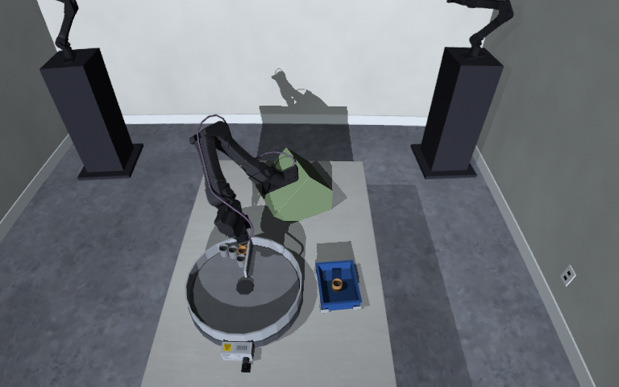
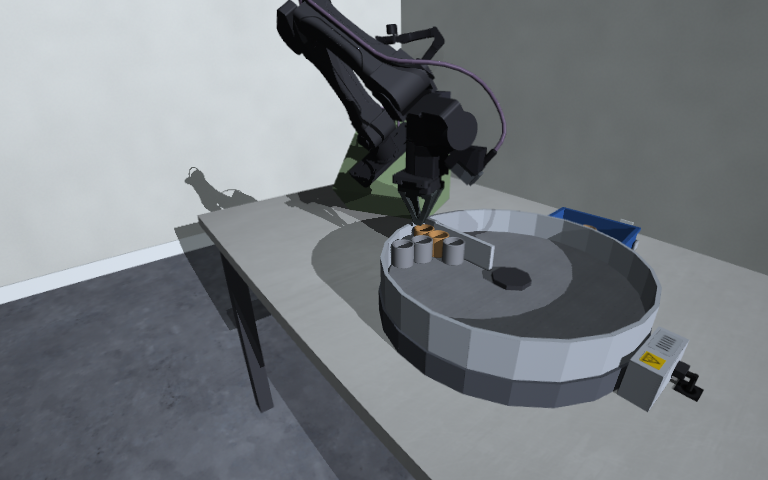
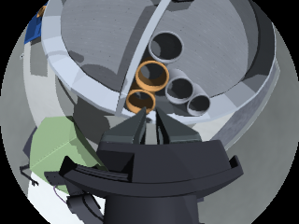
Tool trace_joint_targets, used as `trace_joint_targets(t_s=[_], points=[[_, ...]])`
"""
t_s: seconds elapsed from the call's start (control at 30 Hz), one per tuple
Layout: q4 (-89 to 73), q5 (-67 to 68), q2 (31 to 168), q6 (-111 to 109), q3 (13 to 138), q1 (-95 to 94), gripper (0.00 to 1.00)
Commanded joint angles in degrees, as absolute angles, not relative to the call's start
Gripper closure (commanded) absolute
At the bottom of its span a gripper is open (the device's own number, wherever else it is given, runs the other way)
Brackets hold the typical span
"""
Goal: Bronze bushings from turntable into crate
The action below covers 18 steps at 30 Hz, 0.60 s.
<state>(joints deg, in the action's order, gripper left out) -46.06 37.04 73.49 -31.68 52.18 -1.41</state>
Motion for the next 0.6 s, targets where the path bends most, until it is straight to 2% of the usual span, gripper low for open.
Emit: trace_joint_targets(t_s=[0.0,0.57], points=[[-44.93,36.70,73.58,-31.41,54.47,-2.68,0.87],[-45.05,36.78,74.21,-31.21,54.65,-2.75,0.87]])
